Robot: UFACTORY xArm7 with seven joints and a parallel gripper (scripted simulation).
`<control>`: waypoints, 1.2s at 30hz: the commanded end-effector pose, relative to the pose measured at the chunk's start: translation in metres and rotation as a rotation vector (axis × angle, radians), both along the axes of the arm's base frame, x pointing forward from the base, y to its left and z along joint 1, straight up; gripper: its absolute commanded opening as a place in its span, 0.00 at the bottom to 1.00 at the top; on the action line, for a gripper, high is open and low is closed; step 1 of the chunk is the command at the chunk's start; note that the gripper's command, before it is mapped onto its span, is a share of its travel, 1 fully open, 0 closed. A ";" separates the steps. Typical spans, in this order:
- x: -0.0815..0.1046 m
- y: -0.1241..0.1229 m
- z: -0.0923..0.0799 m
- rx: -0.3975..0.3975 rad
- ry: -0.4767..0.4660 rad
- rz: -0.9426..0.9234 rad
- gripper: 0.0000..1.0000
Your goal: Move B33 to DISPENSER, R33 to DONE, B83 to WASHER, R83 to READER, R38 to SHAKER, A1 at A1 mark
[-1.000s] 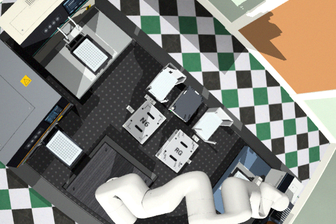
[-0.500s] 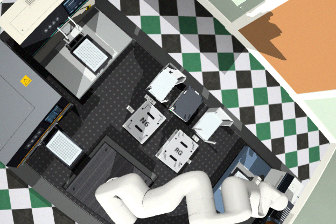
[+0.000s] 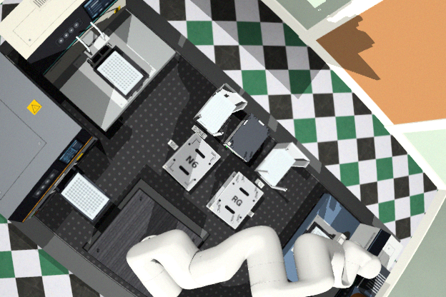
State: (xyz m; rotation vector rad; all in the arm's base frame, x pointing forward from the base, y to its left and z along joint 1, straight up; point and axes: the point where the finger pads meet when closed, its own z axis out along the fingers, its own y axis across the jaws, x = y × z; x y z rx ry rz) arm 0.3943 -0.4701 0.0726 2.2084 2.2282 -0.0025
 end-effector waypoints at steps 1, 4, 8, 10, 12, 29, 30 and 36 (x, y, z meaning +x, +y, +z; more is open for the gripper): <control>0.001 -0.002 -0.001 -0.005 -0.004 0.000 1.00; 0.001 -0.002 -0.002 -0.005 -0.004 0.000 1.00; 0.001 -0.002 -0.008 -0.005 -0.004 0.000 1.00; 0.001 -0.002 -0.010 -0.005 -0.004 0.000 1.00; 0.001 -0.002 -0.010 -0.005 -0.004 0.000 1.00; 0.001 -0.002 -0.011 -0.005 -0.004 0.000 1.00; 0.001 -0.002 -0.011 -0.005 -0.004 0.000 1.00; 0.001 -0.002 -0.013 -0.005 -0.004 0.000 1.00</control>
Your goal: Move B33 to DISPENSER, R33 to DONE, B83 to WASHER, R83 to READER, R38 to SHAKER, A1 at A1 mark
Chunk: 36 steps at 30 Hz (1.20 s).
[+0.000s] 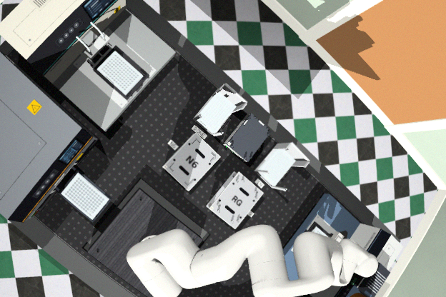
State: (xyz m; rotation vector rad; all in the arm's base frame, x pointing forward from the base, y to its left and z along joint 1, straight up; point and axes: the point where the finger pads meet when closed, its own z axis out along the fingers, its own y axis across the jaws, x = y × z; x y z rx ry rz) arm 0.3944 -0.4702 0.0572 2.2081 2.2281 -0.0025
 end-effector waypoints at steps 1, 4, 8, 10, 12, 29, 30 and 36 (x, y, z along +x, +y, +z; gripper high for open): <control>0.001 -0.002 0.002 -0.004 -0.003 0.000 1.00; 0.001 -0.002 0.001 -0.004 -0.003 0.000 1.00; 0.001 -0.002 0.000 -0.004 -0.003 0.000 1.00; 0.001 -0.002 -0.001 -0.004 -0.003 0.000 1.00; 0.001 -0.002 -0.001 -0.004 -0.003 0.000 1.00; 0.001 -0.002 -0.006 -0.004 -0.003 0.000 1.00; 0.001 -0.002 -0.006 -0.004 -0.003 0.000 1.00; 0.001 -0.002 -0.006 -0.004 -0.003 0.000 1.00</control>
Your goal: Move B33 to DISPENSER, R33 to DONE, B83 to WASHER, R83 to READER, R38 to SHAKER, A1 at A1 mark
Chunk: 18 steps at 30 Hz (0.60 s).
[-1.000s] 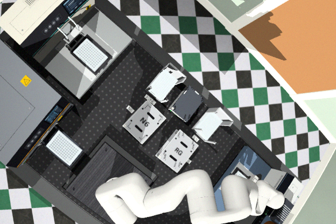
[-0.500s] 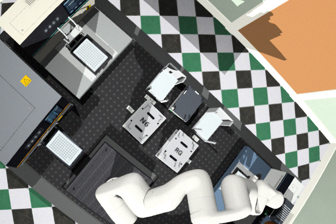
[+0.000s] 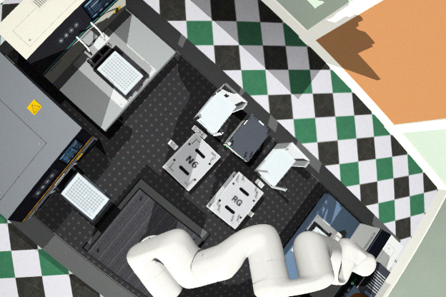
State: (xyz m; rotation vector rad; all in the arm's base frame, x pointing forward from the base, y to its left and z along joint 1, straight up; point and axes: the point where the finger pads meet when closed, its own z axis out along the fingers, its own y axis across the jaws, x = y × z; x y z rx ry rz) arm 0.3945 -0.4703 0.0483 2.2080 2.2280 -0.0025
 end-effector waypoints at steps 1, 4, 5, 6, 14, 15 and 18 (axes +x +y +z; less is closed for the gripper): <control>0.001 -0.002 0.003 -0.004 -0.003 0.000 1.00; 0.001 -0.002 0.003 -0.004 -0.003 0.000 1.00; 0.001 -0.002 0.003 -0.004 -0.003 0.000 1.00; 0.001 -0.002 0.003 -0.004 -0.003 0.000 1.00; 0.001 -0.001 0.003 -0.004 -0.003 0.000 0.00; 0.001 -0.001 0.003 -0.004 -0.003 0.000 0.00; 0.001 -0.001 0.003 -0.004 -0.003 0.000 0.00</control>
